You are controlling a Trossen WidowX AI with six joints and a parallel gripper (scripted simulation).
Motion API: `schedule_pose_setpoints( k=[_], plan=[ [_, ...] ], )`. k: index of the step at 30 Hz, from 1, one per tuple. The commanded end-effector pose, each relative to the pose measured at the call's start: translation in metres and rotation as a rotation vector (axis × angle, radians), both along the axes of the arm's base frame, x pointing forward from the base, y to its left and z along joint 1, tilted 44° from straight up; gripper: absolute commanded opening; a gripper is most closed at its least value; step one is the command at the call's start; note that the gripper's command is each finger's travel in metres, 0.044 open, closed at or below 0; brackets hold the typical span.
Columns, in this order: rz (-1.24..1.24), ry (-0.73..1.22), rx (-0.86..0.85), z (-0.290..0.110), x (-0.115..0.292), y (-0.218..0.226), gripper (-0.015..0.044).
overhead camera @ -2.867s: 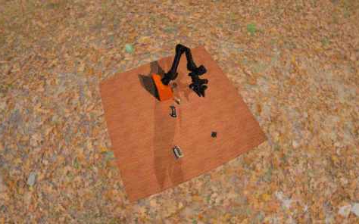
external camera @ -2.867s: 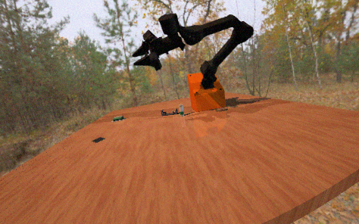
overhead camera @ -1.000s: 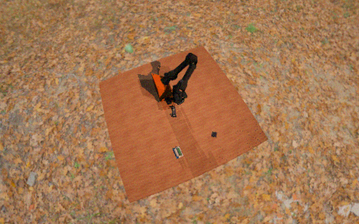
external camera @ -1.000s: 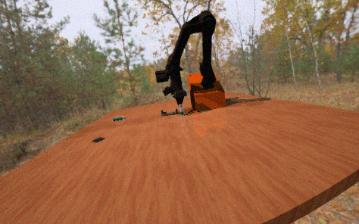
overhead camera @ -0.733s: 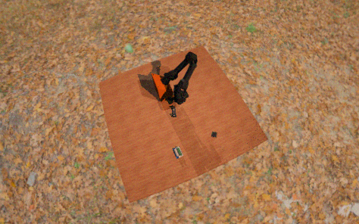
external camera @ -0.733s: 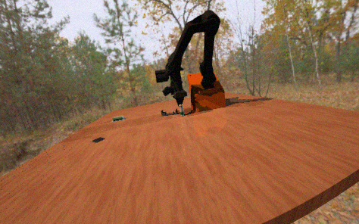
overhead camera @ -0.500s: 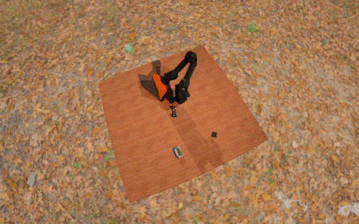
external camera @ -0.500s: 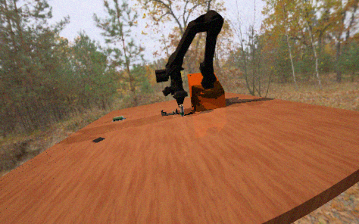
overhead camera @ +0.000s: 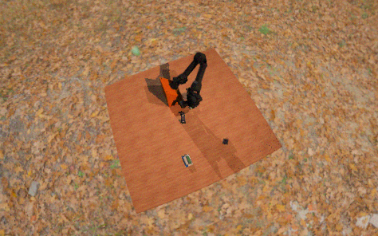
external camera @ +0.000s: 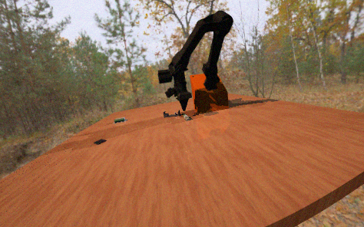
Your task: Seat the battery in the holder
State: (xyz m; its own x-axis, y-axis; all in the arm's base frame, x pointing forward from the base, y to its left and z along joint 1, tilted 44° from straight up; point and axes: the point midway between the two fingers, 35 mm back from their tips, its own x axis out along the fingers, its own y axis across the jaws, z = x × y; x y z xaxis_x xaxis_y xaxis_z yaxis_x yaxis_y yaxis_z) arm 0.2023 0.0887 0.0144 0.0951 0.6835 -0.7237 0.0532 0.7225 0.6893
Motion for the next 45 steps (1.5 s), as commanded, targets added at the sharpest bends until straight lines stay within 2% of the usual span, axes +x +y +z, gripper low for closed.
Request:
schedule_pose_setpoints(
  k=[1, 14, 26, 27, 29, 35, 40, 45],
  plan=[
    [0.0, 0.0, 0.0, 0.001, 0.0, -0.001, 0.0],
    [-0.002, 0.006, 0.004, 0.06, -0.008, -0.051, 0.0],
    [-0.007, 0.008, 0.01, 0.059, -0.008, -0.05, 0.0],
    [0.01, -0.008, 0.007, 0.059, -0.007, -0.05, 0.0026],
    [0.133, -0.124, -0.013, 0.054, -0.006, -0.044, 0.0079],
    [0.709, -0.665, -0.094, 0.036, -0.001, -0.015, 0.0229],
    [1.116, -1.059, -0.139, 0.026, -0.001, 0.007, 0.0229],
    [1.131, -1.074, -0.141, 0.026, -0.001, 0.008, 0.0229]
  ],
)
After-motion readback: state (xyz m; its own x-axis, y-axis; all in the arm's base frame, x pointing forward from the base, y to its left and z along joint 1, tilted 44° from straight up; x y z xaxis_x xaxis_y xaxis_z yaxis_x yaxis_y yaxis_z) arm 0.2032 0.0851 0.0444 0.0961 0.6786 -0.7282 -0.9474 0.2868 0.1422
